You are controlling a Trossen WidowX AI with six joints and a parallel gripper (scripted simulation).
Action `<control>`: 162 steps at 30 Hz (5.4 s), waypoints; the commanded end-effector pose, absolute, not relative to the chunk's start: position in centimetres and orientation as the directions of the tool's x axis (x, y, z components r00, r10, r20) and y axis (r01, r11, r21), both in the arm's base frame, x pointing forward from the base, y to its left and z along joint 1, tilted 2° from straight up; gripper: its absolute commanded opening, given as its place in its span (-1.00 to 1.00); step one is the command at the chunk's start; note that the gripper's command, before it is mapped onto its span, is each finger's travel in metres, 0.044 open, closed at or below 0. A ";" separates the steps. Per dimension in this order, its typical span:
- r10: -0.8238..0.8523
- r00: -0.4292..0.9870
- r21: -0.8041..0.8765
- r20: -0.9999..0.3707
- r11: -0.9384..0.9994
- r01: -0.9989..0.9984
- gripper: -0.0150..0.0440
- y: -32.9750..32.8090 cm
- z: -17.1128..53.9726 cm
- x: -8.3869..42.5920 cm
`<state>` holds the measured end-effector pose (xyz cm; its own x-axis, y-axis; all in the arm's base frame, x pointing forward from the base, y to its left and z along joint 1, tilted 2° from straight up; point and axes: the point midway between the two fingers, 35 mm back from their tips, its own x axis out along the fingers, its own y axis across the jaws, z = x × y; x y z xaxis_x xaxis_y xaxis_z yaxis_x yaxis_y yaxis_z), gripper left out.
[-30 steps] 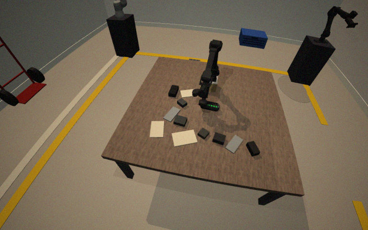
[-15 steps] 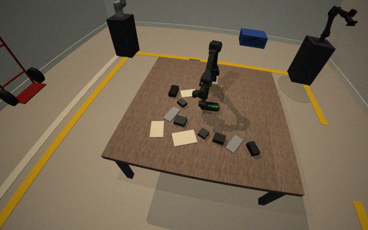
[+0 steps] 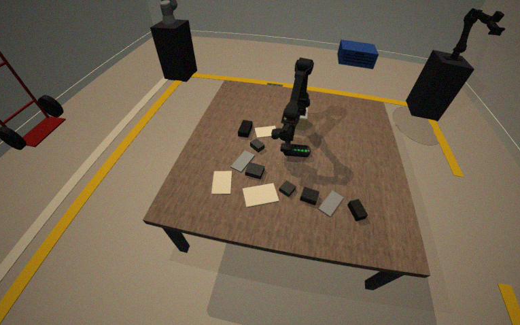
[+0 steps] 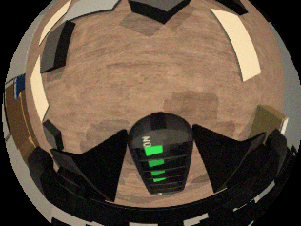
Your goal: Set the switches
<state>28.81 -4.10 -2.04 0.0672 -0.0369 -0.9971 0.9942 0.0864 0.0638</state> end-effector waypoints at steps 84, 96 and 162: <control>-0.031 0.068 0.065 -0.997 0.096 0.993 0.40 2.2 6.7 27.8; -0.030 0.065 0.061 -0.997 0.109 0.992 0.73 2.0 5.4 27.0; -0.027 0.053 0.048 -0.998 0.158 0.986 -0.40 1.5 5.6 23.1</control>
<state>23.05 1.49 5.55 0.0526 -0.0266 -0.9983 0.9863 0.1578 0.0477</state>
